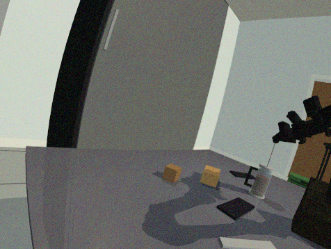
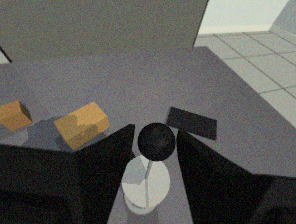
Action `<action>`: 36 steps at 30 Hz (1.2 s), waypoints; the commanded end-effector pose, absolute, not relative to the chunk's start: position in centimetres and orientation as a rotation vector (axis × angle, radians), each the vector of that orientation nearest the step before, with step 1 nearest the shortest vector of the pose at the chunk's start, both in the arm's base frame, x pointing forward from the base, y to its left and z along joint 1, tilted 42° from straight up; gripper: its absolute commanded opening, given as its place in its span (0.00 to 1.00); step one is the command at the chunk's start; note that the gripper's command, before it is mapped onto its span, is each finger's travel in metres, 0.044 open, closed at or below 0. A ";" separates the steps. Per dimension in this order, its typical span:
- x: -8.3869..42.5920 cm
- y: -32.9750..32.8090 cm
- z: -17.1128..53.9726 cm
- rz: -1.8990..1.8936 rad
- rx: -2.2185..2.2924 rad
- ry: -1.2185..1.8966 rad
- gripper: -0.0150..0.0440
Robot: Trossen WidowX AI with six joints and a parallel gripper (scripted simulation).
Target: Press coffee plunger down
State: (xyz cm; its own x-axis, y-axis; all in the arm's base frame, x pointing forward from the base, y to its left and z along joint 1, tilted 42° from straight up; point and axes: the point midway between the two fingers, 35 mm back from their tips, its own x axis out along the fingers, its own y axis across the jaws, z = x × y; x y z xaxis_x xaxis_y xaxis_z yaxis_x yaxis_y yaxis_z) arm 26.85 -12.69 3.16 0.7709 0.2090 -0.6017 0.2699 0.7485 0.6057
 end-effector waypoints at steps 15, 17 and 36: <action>26.9 -12.4 2.4 -0.043 0.744 0.710 0.45; 26.9 -12.2 2.1 -0.043 0.743 0.710 0.45; 27.3 -10.6 -0.6 -0.044 0.742 0.713 0.45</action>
State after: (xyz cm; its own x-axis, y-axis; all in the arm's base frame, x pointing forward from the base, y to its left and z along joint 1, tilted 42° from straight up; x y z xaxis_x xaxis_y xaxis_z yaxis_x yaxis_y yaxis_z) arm 28.08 -11.94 1.14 0.7957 0.1850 -0.5767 0.2562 0.7601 0.5972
